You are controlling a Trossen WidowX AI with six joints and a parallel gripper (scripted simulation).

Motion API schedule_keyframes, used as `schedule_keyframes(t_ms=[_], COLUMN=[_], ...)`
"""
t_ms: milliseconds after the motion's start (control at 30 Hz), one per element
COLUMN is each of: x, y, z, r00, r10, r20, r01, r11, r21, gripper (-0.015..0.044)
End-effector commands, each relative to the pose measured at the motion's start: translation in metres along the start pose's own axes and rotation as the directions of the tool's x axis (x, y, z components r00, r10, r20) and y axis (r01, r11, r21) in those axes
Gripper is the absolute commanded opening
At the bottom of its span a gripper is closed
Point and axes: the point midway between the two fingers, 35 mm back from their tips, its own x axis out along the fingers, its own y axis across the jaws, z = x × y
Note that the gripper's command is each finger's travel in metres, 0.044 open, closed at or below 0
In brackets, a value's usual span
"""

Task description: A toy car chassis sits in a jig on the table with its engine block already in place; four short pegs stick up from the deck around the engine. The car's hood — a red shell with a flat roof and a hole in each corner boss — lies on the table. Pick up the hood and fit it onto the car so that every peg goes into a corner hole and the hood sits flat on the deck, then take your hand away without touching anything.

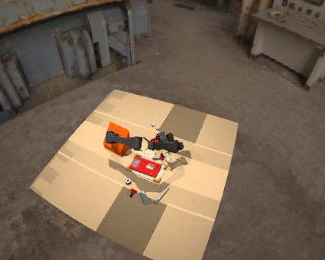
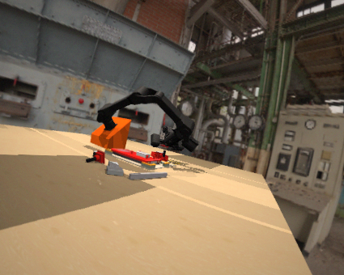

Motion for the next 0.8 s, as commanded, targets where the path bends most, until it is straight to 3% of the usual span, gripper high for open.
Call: schedule_keyframes(t_ms=[0,767], x=[0.001,0.007], y=[-0.001,-0.001], z=[-0.003,-0.014], r00=[1.0,1.0], r10=[-0.001,-0.005], r20=[-0.007,-0.009], r01=[0.001,0.005], r11=[1.0,1.0], r21=[-0.005,-0.005], gripper=[0.044,0.044])
